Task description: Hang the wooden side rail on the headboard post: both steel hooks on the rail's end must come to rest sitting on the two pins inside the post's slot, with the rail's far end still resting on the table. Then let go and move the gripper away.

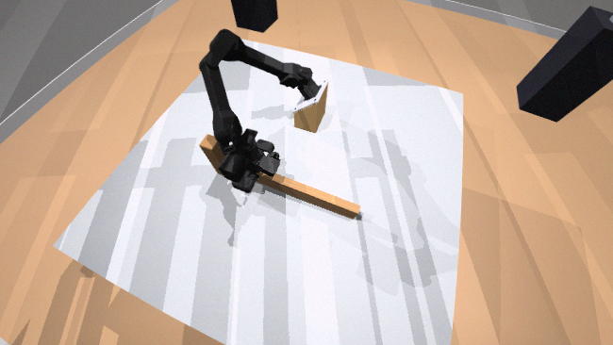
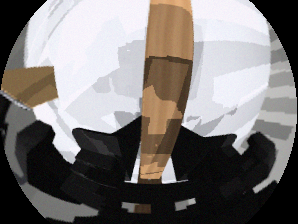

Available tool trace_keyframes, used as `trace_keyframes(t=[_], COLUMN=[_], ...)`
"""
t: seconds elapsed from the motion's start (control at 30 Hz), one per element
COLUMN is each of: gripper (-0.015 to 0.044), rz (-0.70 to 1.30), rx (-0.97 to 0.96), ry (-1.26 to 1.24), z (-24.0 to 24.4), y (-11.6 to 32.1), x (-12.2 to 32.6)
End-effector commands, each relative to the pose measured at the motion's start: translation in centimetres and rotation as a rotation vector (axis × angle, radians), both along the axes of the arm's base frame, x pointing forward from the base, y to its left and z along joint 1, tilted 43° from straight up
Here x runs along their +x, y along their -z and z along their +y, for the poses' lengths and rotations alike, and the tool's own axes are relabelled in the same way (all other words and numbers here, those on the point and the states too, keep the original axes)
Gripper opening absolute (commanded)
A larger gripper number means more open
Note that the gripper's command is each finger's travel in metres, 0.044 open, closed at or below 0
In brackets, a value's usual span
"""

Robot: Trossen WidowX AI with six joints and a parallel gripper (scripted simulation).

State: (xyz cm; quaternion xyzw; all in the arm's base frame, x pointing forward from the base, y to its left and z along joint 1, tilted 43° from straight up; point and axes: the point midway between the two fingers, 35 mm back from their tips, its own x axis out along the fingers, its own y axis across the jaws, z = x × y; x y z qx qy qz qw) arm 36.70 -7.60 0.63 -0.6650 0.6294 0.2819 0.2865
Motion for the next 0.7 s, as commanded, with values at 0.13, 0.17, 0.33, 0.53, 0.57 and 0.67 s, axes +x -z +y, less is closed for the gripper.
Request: trace_keyframes(t=[0.13, 0.17, 0.33, 0.53, 0.57, 0.67], gripper=[0.0, 0.0, 0.0, 0.0, 0.0, 0.0], rz=[-0.011, -0.011, -0.011, -0.011, -0.011, -0.011], rx=[0.001, 0.001, 0.001, 0.001, 0.001, 0.001], ry=[-0.014, -0.014, -0.014, -0.014, -0.014, -0.014], z=[0.45, 0.44, 0.36, 0.28, 0.26, 0.22], y=[-0.48, -0.48, -0.48, -0.48, -0.48, -0.48], x=[0.39, 0.4, 0.46, 0.53, 0.54, 0.58])
